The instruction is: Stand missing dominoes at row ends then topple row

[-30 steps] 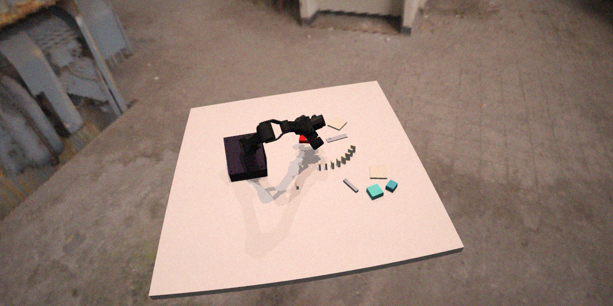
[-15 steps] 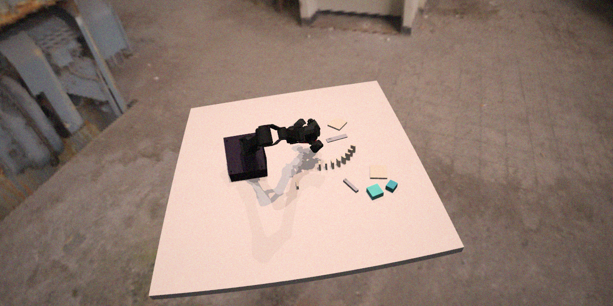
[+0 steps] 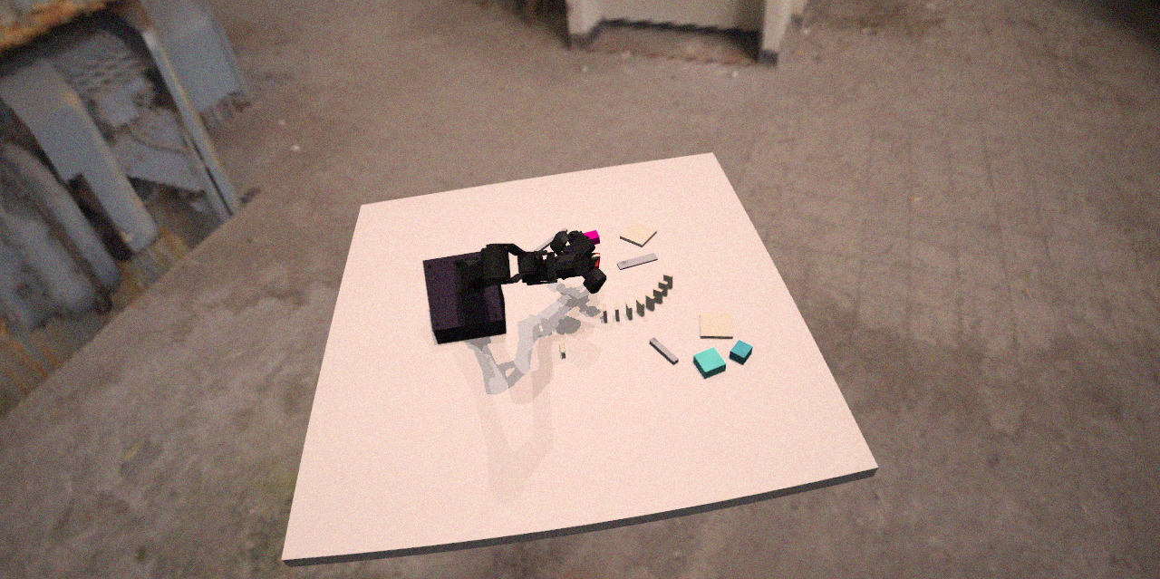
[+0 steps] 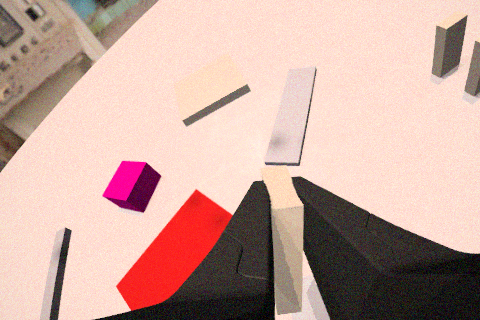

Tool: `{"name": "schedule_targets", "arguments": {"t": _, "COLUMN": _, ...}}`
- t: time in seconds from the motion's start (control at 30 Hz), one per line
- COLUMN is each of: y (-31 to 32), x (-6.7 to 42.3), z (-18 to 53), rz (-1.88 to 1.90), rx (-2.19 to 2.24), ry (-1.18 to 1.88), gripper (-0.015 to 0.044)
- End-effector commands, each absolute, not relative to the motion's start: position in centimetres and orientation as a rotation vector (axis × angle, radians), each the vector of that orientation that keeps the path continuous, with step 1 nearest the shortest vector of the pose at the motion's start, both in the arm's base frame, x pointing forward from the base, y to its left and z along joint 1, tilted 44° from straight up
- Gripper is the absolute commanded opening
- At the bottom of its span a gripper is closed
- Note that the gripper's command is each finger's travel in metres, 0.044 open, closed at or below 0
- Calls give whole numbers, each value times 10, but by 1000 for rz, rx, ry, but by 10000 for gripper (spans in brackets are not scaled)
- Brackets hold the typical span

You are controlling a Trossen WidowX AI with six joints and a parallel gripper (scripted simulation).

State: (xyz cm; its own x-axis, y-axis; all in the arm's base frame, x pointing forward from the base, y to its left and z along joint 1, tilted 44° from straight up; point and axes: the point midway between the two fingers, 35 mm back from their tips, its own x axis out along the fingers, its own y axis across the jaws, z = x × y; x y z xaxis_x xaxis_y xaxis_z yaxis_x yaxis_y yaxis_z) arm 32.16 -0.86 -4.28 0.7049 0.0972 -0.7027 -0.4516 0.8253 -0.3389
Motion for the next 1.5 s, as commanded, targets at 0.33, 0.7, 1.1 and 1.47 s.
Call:
{"name": "schedule_targets", "arguments": {"t": 0.33, "y": -9, "x": 297, "z": -4, "rz": 360, "rx": -664, "ry": 437, "gripper": 26}}
{"name": "schedule_targets", "arguments": {"t": 0.7, "y": -7, "x": 278, "z": 25, "rz": 358, "rx": -775, "ry": 268, "gripper": 26}}
{"name": "schedule_targets", "arguments": {"t": 1.1, "y": -7, "x": 278, "z": 25, "rz": 358, "rx": -775, "ry": 268, "gripper": 26}}
{"name": "schedule_targets", "arguments": {"t": 1.47, "y": -13, "x": 282, "z": 20, "rz": 362, "rx": -778, "ry": 272, "gripper": 26}}
